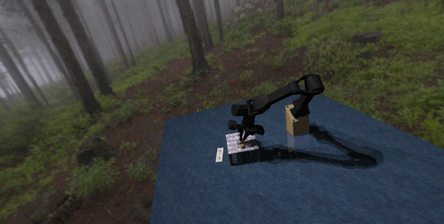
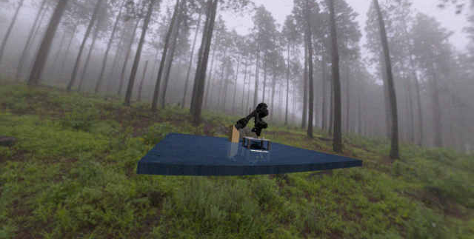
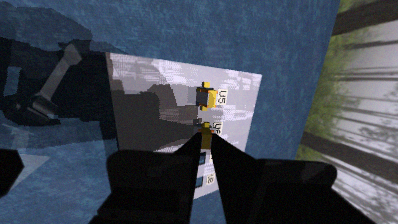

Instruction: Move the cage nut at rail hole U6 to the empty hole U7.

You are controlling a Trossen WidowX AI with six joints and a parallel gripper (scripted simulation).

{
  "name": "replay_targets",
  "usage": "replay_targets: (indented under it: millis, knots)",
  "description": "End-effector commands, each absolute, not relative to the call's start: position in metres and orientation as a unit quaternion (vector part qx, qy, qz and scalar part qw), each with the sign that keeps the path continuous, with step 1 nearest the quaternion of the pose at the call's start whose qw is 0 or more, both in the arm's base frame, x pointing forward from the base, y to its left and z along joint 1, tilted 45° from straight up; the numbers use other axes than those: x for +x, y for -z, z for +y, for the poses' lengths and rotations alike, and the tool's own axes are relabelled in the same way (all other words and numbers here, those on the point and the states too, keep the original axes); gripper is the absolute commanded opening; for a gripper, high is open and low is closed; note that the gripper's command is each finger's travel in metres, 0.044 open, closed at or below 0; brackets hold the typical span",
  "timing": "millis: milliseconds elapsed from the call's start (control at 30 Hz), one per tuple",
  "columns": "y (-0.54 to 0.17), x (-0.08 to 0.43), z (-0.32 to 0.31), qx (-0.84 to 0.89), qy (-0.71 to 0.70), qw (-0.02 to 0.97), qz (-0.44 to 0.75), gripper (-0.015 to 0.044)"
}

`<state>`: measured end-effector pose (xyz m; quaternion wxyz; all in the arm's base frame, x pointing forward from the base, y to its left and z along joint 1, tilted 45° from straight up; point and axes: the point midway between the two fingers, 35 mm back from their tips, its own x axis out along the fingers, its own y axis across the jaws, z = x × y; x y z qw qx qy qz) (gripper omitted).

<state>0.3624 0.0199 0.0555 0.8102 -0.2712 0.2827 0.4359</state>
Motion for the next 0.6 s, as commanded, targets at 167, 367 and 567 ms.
replay_targets:
  millis: [167,367,567]
  knots:
    - [-0.0565,0.3632,0.0196,-0.272,-0.440,0.808,0.282,0.0027]
    - [-0.0567,0.3634,0.0194,-0.271,-0.442,0.807,0.282,0.0027]
    - [-0.0569,0.3635,0.0191,-0.270,-0.444,0.806,0.283,0.0027]
